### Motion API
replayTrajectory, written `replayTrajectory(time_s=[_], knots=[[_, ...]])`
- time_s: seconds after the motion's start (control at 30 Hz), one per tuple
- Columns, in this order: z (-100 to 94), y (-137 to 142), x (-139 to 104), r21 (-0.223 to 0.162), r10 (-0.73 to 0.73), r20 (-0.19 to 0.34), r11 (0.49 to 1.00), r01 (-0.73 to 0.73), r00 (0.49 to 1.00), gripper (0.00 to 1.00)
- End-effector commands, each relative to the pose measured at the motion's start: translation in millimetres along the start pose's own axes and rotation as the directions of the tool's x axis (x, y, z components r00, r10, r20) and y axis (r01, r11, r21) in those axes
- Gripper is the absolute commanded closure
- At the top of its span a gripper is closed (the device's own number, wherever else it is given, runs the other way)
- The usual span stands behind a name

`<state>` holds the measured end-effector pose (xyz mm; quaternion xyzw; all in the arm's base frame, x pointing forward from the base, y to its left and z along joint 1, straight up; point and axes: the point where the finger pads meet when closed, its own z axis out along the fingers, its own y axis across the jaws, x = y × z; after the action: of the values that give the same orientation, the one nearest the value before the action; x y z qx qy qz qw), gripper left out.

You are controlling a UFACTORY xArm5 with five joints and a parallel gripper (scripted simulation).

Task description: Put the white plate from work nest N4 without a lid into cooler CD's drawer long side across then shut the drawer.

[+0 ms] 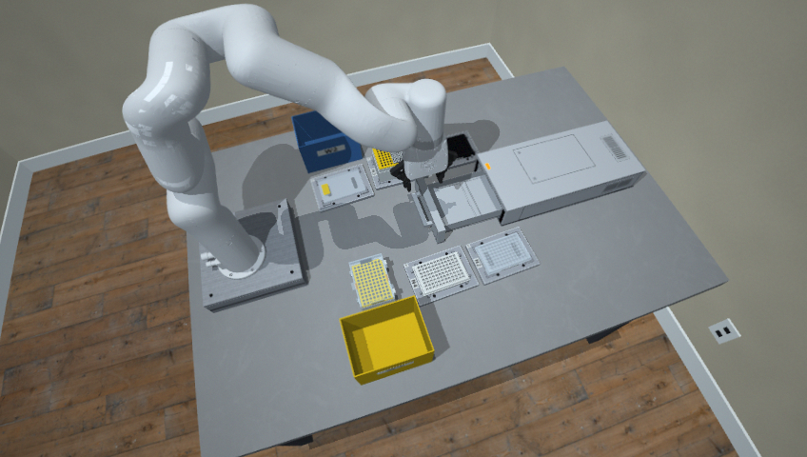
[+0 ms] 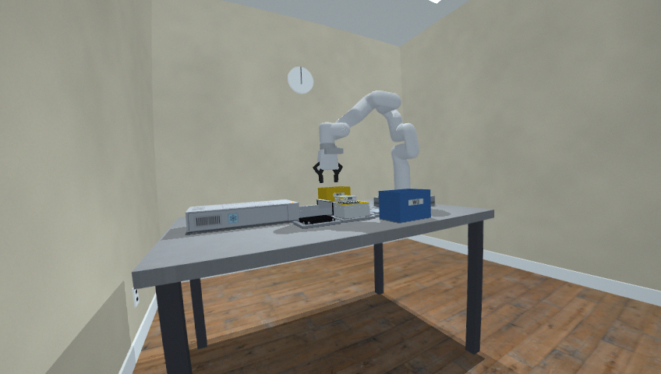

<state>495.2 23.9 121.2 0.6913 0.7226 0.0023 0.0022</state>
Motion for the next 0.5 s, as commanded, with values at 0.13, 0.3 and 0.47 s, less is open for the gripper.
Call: replayTrajectory(time_s=[0.13, 0.3, 0.47], knots=[[-6.2, 1.0, 0.0, -0.003, 0.000, 0.005, 1.000, 0.000, 1.000, 0.12], [-5.8, 0.6, -4.9, -0.004, 0.033, 0.005, 0.999, -0.033, 0.999, 0.00], [-3.5, -1.2, -29.8, -0.004, 0.199, 0.004, 0.980, -0.199, 0.980, 0.00]])
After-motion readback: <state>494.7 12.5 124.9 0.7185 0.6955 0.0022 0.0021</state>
